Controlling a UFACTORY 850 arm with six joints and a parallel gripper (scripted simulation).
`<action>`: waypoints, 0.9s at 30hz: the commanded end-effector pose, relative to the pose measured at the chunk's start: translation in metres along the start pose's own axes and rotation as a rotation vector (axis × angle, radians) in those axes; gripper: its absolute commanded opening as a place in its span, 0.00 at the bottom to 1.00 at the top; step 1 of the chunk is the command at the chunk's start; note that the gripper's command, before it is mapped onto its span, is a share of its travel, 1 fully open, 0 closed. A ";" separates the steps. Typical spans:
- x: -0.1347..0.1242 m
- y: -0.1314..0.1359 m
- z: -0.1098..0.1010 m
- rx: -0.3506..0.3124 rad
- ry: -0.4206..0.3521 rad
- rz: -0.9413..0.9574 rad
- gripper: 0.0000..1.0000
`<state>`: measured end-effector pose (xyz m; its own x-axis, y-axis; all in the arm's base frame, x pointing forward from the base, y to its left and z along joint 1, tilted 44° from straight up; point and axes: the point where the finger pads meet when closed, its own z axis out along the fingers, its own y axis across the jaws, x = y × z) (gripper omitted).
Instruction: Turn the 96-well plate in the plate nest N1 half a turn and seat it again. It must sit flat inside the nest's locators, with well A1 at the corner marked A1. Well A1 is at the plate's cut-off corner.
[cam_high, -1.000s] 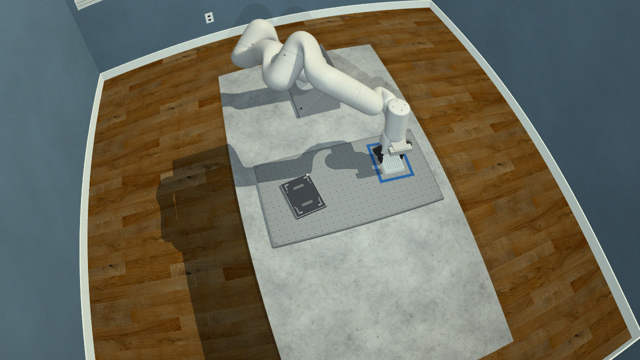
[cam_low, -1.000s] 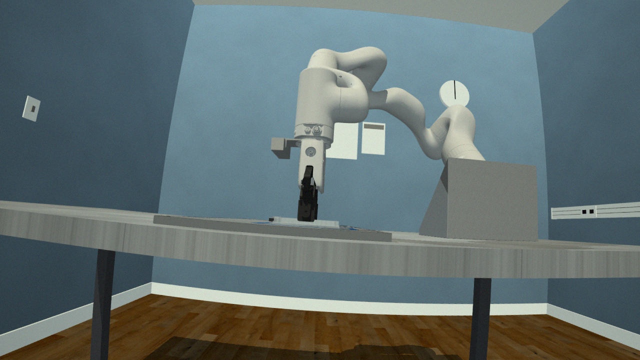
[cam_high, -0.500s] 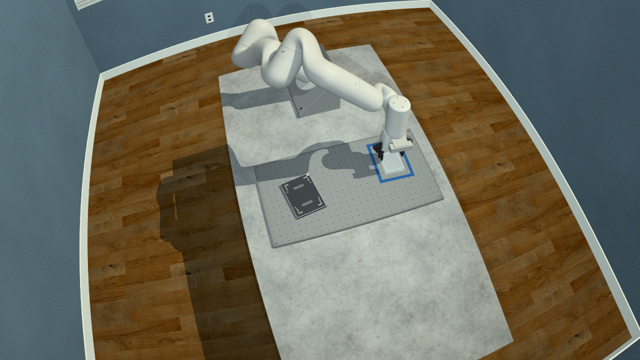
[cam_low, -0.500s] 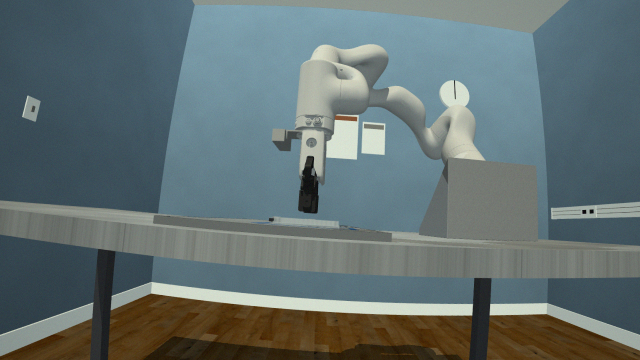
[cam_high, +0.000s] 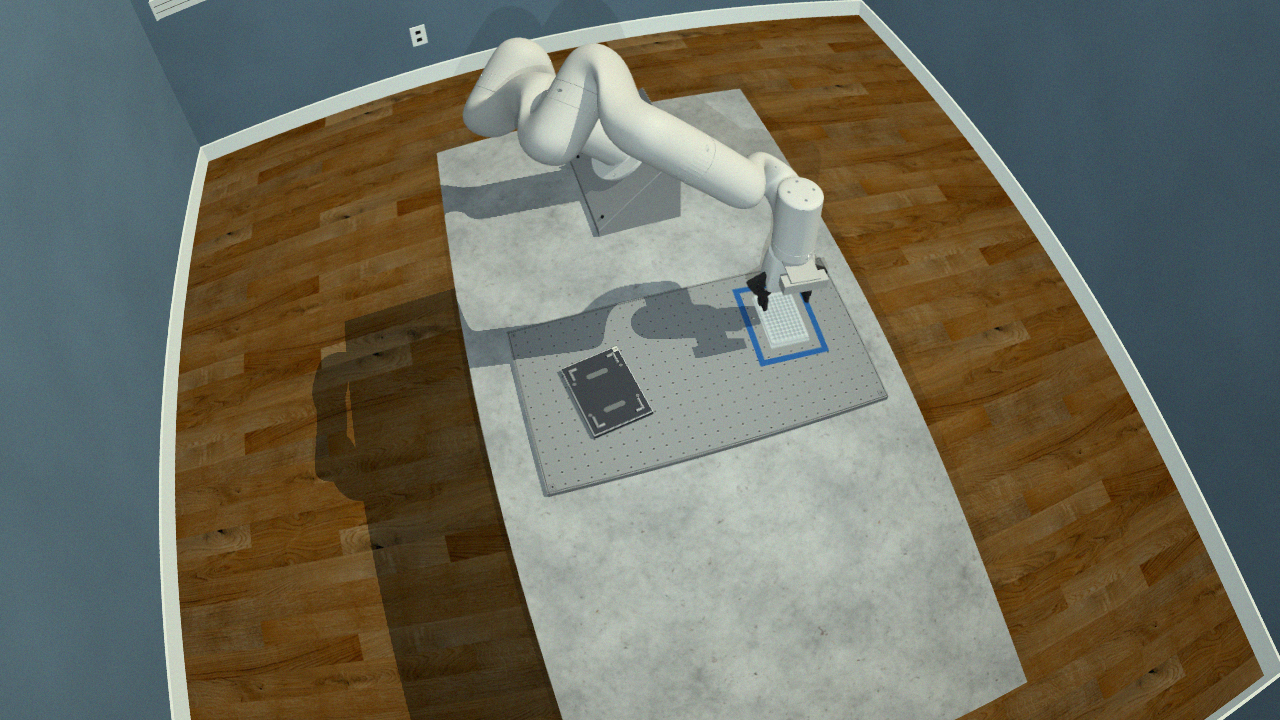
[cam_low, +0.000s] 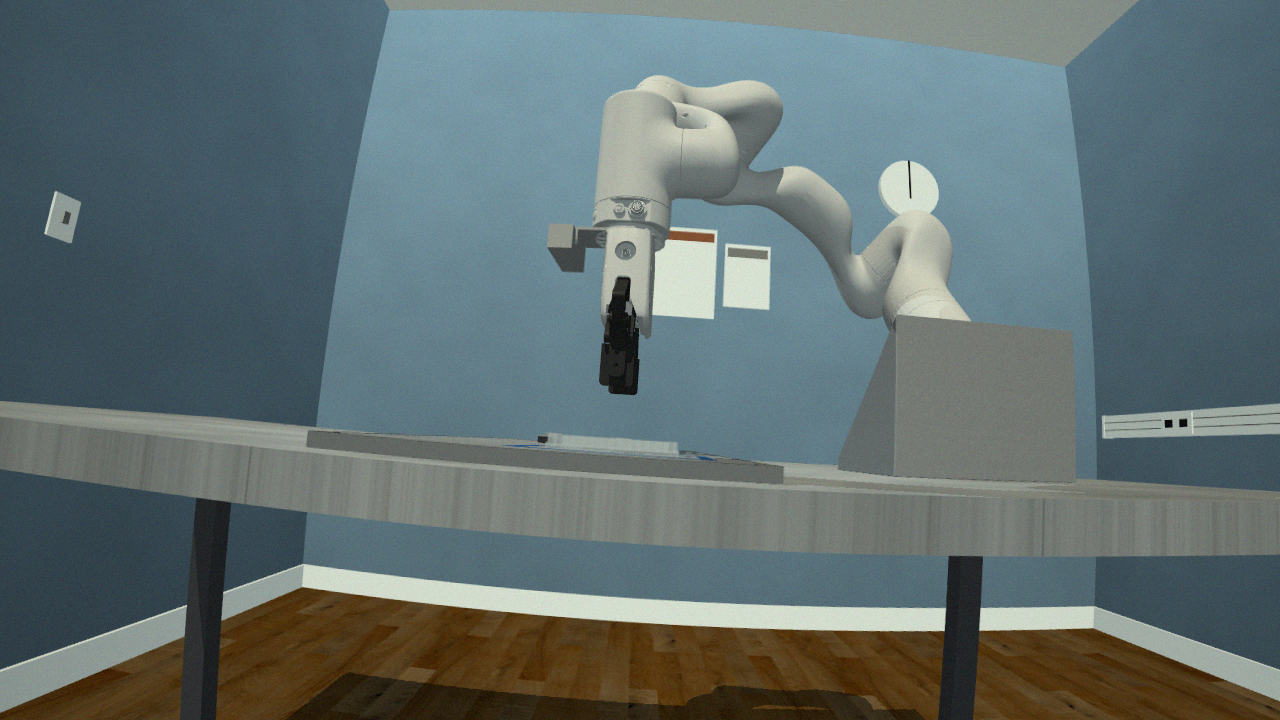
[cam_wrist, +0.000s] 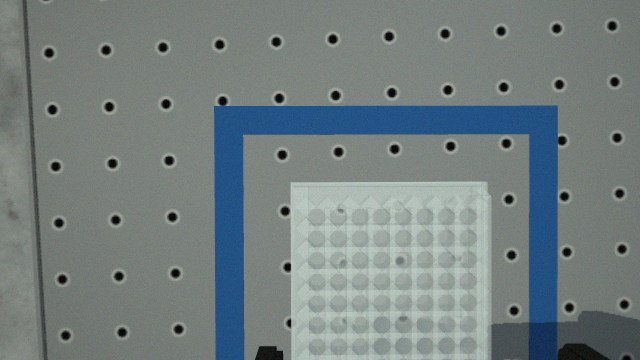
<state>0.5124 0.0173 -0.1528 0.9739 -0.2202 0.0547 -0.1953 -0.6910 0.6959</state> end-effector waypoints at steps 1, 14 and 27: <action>0.001 0.000 -0.011 0.001 0.001 0.001 1.00; 0.001 0.000 -0.036 0.001 0.001 0.001 1.00; 0.001 0.000 -0.036 0.001 0.001 0.001 1.00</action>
<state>0.5166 0.0417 -0.1275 0.9739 -0.2203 0.0547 -0.1954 -0.6910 0.6959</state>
